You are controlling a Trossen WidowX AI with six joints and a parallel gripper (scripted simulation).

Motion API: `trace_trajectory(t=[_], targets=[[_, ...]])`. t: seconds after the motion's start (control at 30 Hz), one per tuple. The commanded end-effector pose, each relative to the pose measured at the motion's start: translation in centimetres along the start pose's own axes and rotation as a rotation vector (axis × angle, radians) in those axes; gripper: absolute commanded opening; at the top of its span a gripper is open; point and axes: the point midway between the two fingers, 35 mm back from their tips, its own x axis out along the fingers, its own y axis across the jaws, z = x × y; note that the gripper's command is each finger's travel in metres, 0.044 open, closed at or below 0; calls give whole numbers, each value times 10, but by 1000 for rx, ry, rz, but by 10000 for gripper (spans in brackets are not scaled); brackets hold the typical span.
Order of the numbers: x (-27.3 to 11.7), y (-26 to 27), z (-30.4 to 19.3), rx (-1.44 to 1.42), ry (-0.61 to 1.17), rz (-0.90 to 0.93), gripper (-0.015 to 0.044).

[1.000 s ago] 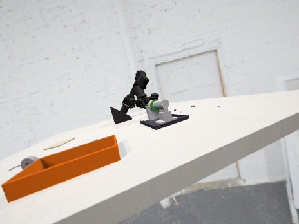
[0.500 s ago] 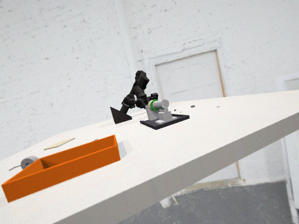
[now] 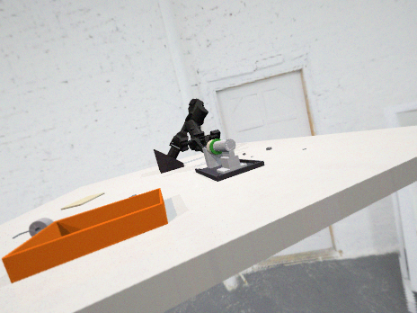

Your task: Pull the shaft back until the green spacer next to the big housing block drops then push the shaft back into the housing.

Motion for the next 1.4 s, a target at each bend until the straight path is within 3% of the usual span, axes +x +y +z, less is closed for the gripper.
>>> trace_trajectory(t=[0.0,1.37], targets=[[-1,0,0,3,1,-1,0],[-4,0,3,3,1,-1,0]])
